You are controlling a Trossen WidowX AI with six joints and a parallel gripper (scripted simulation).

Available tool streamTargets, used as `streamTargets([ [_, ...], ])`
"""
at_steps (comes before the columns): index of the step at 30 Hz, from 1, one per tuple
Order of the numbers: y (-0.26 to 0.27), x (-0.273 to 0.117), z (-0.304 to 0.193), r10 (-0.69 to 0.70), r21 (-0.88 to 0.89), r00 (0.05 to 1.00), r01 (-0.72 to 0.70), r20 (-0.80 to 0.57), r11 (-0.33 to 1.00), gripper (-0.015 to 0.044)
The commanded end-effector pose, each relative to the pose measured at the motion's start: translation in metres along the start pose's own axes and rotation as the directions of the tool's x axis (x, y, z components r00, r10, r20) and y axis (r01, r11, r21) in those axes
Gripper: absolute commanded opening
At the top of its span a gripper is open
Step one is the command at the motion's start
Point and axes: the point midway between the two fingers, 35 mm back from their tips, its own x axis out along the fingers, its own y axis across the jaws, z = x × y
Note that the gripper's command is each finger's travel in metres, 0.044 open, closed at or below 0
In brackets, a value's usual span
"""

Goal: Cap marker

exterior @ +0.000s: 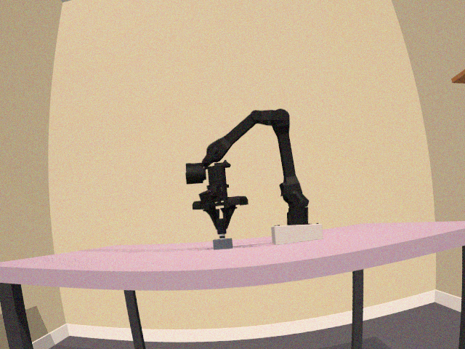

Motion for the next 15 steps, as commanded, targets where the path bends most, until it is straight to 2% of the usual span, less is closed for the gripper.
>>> streamTargets([
  [1,0.0000,0.0000,0.0000,0.000,0.000,1.000,0.000,0.000,1.000,0.0052],
  [15,0.0000,0.0000,0.0000,0.000,0.000,1.000,0.000,0.000,1.000,0.0420],
])
